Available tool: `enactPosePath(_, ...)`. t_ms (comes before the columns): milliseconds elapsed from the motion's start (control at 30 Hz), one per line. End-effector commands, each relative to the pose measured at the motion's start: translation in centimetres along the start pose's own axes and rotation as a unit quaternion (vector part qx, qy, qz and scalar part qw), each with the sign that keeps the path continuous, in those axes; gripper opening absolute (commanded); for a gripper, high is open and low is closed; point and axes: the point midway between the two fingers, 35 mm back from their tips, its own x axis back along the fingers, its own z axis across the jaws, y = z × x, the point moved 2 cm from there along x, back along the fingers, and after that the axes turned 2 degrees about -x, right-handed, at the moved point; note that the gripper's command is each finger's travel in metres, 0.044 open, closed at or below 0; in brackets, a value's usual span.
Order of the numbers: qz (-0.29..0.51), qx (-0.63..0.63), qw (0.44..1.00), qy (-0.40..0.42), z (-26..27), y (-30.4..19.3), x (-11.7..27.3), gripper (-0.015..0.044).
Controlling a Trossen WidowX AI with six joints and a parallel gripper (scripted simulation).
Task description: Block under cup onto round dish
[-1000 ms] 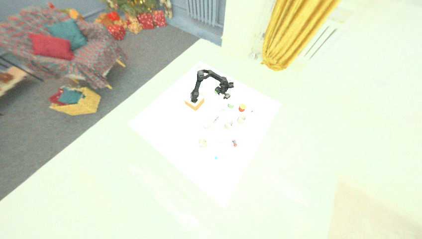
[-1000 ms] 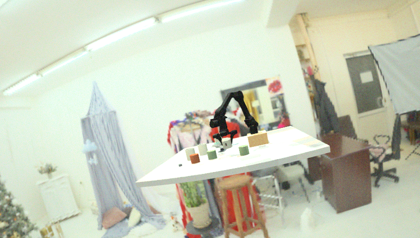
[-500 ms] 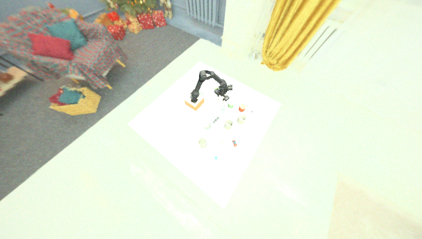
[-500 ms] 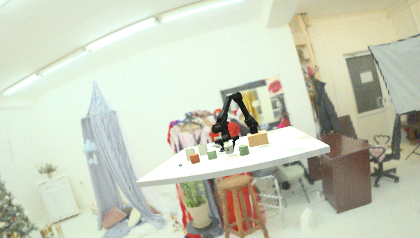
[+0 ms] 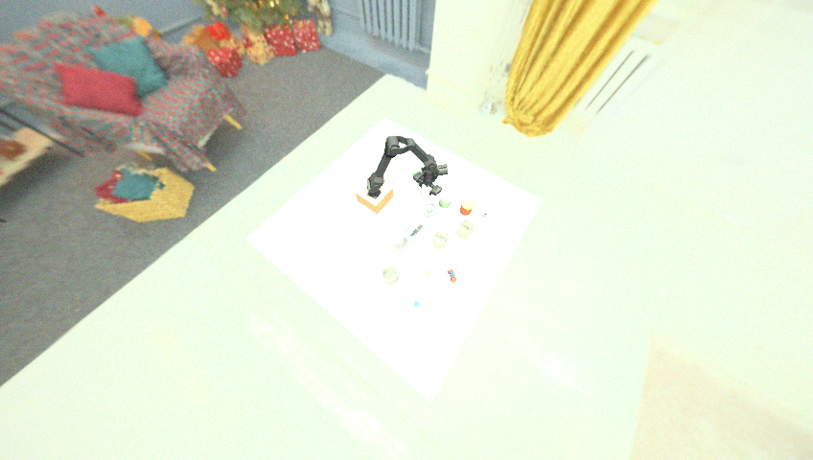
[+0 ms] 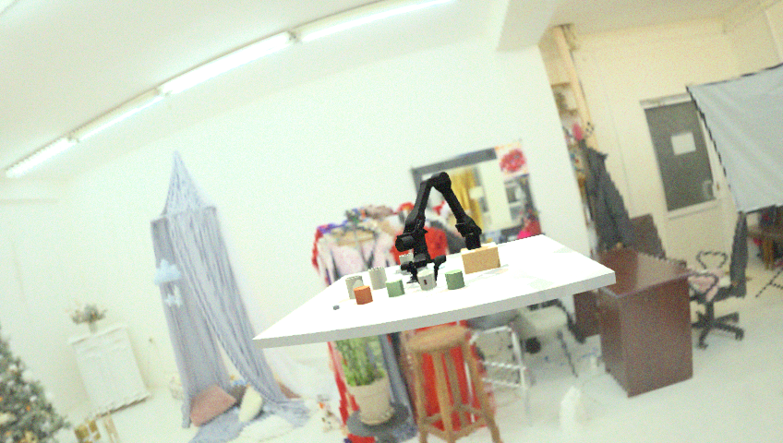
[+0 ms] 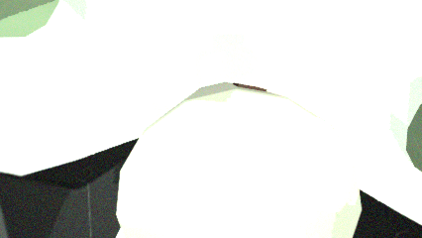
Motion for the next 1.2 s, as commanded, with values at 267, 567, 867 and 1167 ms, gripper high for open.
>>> enactPosePath(267,0.0,0.0,1.0,0.0,0.0,0.0,0.0,0.0315)
enactPosePath(567,-0.003,-0.002,1.0,0.0,0.0,0.1,5.4,0.044)
enactPosePath(867,-0.013,-0.049,0.999,0.002,-1.8,-1.0,6.4,0.0309)
enactPosePath(1167,-0.016,-0.183,0.983,0.001,-6.8,-4.0,8.5,0.026)
